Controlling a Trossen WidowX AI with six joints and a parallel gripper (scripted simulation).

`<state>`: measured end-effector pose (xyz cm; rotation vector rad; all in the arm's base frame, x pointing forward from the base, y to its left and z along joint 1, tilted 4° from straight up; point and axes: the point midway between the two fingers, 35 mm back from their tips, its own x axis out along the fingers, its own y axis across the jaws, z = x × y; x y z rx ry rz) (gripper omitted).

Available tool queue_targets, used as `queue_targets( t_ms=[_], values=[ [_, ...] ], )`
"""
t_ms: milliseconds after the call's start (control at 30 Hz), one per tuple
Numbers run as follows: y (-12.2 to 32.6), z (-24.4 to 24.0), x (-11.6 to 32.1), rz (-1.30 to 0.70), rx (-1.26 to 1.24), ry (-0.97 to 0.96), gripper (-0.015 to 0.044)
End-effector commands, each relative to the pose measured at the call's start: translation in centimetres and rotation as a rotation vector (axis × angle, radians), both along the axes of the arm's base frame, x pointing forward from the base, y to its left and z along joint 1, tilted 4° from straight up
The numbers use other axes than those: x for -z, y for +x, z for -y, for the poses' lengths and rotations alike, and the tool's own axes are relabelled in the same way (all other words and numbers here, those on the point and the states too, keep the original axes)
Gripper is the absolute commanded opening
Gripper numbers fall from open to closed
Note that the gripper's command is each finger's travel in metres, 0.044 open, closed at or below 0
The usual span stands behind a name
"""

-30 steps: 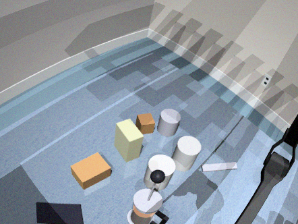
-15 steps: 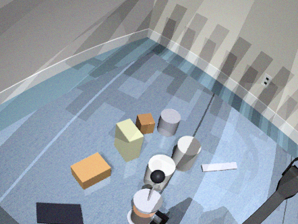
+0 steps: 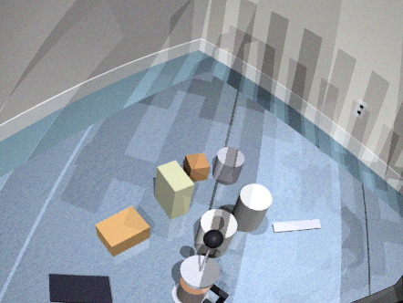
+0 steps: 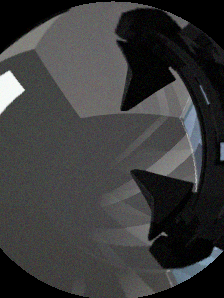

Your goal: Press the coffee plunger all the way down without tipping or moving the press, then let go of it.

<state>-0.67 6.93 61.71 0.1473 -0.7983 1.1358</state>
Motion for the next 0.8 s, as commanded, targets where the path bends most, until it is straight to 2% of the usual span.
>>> queue_targets(
  t_ms=[0,167,400,600,767],
  values=[
    [4.8,-3.2,4.2,-0.156,0.164,-0.154,0.044],
    [10.5,-4.3,8.9,-0.378,0.345,-0.25,0.044],
    [12.7,-4.0,11.4,-0.462,0.44,-0.304,0.044],
    [16.6,-1.4,19.7,-0.762,0.664,-0.455,0.044],
    [17.7,2.0,26.6,-1.058,0.827,-0.545,0.044]
  ],
)
